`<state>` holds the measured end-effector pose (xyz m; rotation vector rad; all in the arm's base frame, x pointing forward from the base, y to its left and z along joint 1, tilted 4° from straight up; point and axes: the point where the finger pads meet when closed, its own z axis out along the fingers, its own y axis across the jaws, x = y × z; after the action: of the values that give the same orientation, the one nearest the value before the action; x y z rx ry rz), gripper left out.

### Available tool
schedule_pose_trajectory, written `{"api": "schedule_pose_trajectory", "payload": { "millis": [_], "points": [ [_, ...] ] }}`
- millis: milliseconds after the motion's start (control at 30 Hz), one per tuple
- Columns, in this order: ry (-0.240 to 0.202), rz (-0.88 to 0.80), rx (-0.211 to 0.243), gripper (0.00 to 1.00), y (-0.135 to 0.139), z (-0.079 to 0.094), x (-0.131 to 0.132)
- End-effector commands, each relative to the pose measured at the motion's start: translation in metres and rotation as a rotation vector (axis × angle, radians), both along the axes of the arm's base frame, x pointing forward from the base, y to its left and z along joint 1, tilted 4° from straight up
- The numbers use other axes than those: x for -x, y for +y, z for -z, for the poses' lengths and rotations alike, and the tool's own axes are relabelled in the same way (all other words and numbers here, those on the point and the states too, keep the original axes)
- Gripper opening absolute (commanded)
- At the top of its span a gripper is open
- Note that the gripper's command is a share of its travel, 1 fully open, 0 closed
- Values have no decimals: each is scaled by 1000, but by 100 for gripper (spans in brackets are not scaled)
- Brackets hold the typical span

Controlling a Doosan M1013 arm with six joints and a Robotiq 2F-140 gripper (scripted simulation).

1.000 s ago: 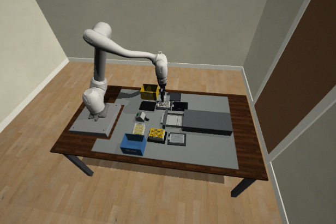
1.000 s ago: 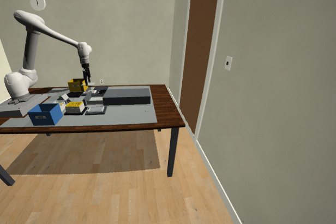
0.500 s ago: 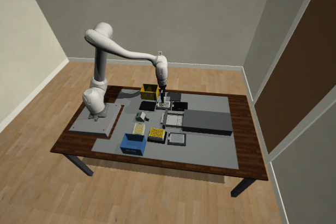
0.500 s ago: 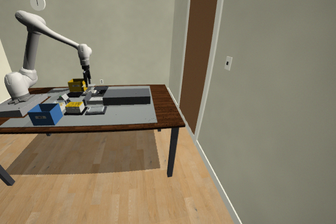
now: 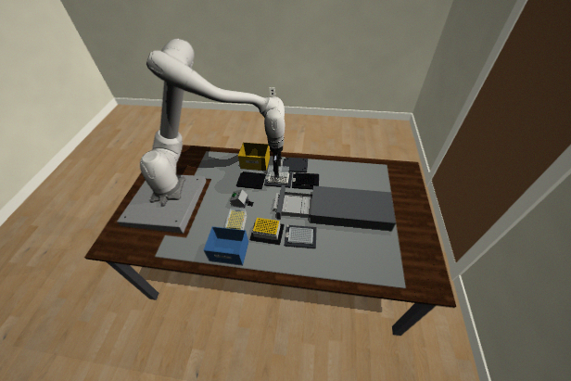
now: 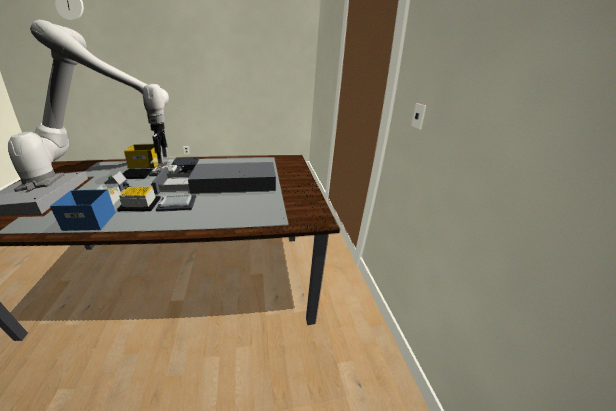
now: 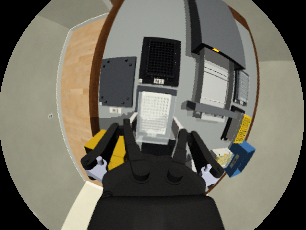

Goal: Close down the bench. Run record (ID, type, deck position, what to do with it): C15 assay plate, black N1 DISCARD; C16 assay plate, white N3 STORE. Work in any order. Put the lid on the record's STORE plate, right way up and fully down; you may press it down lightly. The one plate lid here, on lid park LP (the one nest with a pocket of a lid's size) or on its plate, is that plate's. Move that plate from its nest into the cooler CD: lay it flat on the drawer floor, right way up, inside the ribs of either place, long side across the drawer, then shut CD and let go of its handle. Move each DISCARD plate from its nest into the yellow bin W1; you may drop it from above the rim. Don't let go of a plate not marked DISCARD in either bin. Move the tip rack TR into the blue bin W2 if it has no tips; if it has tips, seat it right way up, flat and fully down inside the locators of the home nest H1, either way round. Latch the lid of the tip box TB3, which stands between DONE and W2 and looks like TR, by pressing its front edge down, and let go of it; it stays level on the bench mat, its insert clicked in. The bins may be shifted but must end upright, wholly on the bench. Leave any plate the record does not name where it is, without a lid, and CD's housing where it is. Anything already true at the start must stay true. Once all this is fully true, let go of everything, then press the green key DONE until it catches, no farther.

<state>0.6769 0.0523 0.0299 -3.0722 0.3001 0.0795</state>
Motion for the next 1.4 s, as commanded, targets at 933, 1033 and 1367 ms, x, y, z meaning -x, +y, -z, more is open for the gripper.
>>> {"api": "schedule_pose_trajectory", "payload": {
  "millis": [933, 1033, 1367],
  "points": [
    [0, 0, 0, 0, 2, 34, 2],
    [0, 0, 0, 0, 2, 37, 2],
    [0, 0, 0, 0, 2, 37, 2]
  ]
}}
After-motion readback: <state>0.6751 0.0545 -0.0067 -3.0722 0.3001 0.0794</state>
